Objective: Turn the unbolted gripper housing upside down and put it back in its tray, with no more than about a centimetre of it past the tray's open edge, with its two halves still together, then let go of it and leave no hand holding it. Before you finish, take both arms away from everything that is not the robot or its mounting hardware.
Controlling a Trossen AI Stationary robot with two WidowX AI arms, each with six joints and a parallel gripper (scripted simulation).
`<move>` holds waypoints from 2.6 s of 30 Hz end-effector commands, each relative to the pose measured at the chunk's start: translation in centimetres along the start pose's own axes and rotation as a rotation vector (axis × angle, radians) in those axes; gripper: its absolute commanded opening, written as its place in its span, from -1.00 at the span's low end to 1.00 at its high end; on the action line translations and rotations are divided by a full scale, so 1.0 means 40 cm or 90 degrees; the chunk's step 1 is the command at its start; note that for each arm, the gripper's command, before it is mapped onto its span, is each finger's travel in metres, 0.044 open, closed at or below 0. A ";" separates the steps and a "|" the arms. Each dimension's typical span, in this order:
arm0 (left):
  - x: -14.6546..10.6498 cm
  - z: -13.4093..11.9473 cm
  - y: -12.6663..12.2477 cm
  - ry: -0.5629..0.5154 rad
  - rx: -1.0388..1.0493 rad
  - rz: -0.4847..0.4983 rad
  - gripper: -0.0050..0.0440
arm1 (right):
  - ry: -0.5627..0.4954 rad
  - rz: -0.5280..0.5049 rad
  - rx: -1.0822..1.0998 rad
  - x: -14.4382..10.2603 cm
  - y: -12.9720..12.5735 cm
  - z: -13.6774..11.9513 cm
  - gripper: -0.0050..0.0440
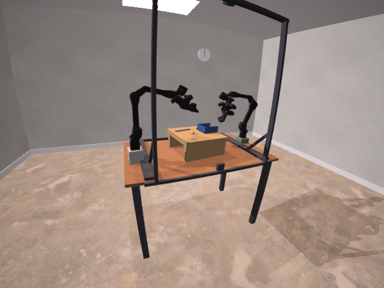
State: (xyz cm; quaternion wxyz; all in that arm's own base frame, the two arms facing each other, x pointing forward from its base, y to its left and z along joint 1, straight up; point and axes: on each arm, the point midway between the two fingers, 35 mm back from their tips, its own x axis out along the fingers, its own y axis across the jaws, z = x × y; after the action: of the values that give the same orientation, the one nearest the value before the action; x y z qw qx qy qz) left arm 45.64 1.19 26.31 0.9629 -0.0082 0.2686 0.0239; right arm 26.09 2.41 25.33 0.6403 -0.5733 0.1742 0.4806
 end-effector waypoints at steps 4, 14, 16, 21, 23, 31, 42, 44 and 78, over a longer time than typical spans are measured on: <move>-0.018 0.019 -0.001 -0.014 0.003 -0.002 1.00 | 0.004 -0.016 -0.009 -0.009 -0.025 0.005 -0.34; -0.018 0.019 -0.001 -0.014 0.003 -0.002 1.00 | 0.004 -0.016 -0.009 0.004 -0.046 0.003 -0.34; -0.018 0.019 -0.001 -0.014 0.003 -0.002 1.00 | 0.003 -0.016 -0.009 0.006 -0.050 0.003 -0.34; -0.018 0.019 -0.001 -0.014 0.003 -0.002 1.00 | 0.003 -0.016 -0.009 0.010 -0.057 0.002 -0.34; -0.018 0.019 -0.001 -0.014 0.003 -0.002 1.00 | 0.003 -0.016 -0.009 0.012 -0.061 0.002 -0.34; -0.018 0.019 -0.001 -0.014 0.003 -0.002 1.00 | 0.003 -0.017 -0.009 0.023 -0.078 0.001 -0.34; -0.018 0.019 -0.001 -0.014 0.003 -0.002 1.00 | 0.003 -0.017 -0.010 0.034 -0.097 -0.001 -0.34; -0.018 0.019 -0.001 -0.014 0.003 -0.002 1.00 | 0.003 -0.017 -0.010 0.036 -0.101 -0.001 -0.34; -0.018 0.019 -0.001 -0.014 0.003 -0.002 1.00 | 0.003 -0.019 -0.010 0.074 -0.165 -0.006 -0.34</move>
State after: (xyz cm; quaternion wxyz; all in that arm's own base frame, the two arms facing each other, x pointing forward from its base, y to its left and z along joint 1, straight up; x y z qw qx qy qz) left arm 45.64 1.19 26.31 0.9629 -0.0082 0.2686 0.0239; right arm 32.44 4.13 25.63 0.6400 -0.5738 0.1718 0.4813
